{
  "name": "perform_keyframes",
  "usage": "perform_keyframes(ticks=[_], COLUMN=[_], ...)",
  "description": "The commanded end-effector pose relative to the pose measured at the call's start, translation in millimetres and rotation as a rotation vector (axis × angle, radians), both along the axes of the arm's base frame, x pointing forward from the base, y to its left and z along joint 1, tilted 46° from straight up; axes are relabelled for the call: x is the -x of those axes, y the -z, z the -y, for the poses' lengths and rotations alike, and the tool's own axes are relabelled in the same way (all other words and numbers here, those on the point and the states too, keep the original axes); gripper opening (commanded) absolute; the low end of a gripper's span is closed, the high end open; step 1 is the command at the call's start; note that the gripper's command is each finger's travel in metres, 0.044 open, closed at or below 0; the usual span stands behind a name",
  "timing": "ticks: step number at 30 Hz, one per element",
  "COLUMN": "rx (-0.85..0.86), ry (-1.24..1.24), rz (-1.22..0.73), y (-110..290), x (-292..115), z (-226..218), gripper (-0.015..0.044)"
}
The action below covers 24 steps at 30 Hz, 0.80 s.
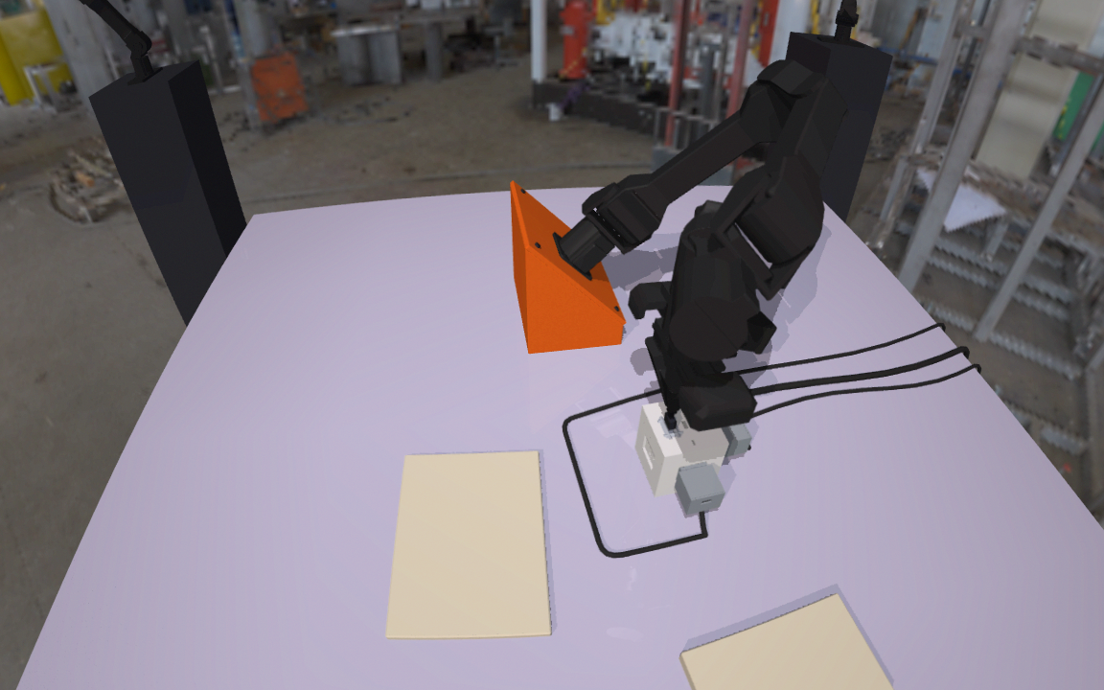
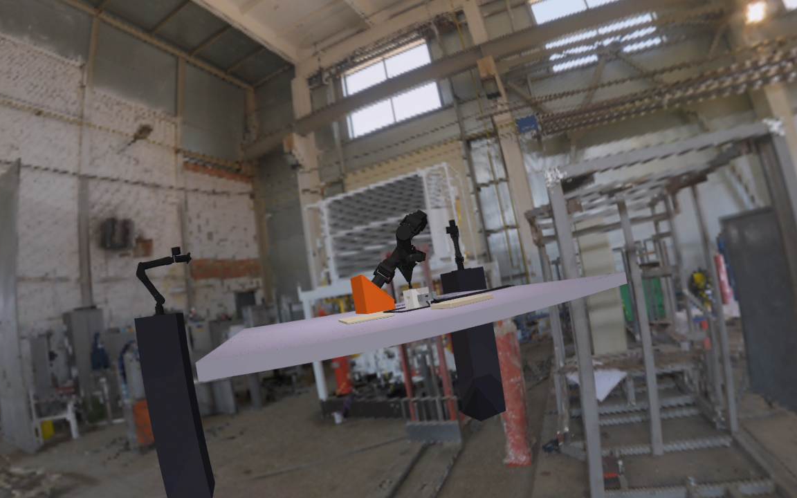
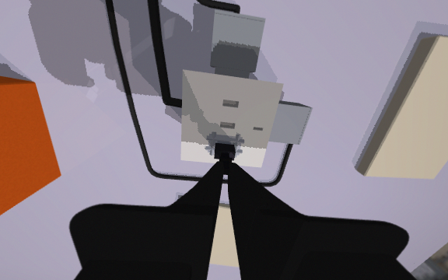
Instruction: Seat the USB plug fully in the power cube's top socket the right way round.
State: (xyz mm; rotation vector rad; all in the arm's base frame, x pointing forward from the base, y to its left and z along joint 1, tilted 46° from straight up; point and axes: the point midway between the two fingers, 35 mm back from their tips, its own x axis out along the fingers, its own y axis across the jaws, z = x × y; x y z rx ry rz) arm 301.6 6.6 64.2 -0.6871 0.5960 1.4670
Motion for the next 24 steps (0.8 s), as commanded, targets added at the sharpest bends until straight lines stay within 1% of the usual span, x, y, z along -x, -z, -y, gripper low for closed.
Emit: perform_keyframes(ticks=[1, 24], rx=[-0.002, -0.002], ry=[0.003, 0.003], rz=[0.002, 0.002], y=[0.1, 2.0], x=[-0.4, -0.5], z=[-0.9, -2.9], gripper=[0.0, 0.0])
